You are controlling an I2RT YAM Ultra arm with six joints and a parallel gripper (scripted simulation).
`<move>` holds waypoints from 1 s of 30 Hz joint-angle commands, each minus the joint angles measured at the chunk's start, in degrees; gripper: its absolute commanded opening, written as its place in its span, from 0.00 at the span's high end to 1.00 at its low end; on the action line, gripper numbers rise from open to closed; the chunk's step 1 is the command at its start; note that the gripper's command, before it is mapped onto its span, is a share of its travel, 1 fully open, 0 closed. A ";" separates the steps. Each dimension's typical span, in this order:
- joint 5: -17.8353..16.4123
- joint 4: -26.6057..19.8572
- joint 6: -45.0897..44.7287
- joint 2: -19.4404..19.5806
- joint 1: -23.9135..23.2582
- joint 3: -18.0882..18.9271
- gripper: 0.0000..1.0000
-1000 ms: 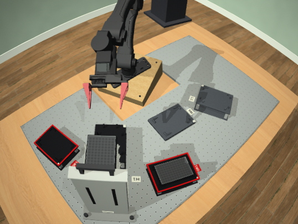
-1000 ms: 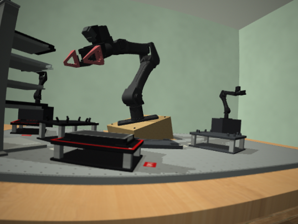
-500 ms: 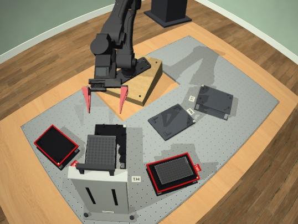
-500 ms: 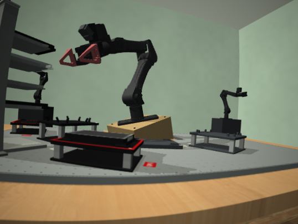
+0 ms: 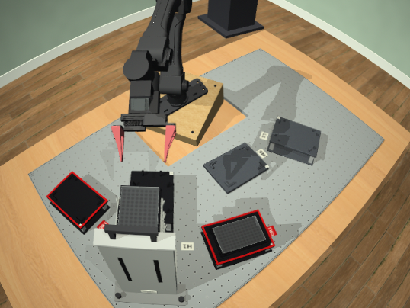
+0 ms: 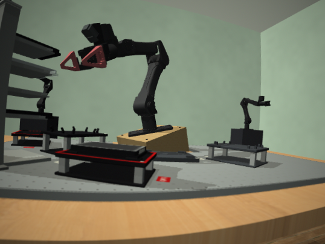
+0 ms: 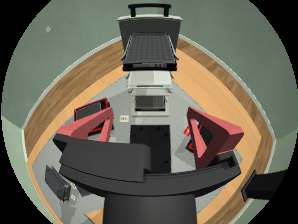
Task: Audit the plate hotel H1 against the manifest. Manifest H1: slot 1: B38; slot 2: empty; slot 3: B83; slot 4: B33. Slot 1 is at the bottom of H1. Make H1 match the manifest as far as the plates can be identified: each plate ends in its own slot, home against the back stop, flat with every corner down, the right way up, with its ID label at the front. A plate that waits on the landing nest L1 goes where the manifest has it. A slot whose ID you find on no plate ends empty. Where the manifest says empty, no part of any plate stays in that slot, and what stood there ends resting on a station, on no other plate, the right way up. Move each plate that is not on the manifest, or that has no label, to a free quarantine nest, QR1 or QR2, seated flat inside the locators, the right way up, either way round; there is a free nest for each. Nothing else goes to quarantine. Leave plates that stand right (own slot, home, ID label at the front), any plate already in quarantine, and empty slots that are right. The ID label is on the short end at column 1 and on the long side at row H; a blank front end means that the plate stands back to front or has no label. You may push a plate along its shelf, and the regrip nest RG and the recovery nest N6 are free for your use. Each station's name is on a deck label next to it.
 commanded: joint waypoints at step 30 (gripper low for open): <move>1.77 3.68 0.57 8.38 2.01 6.07 0.00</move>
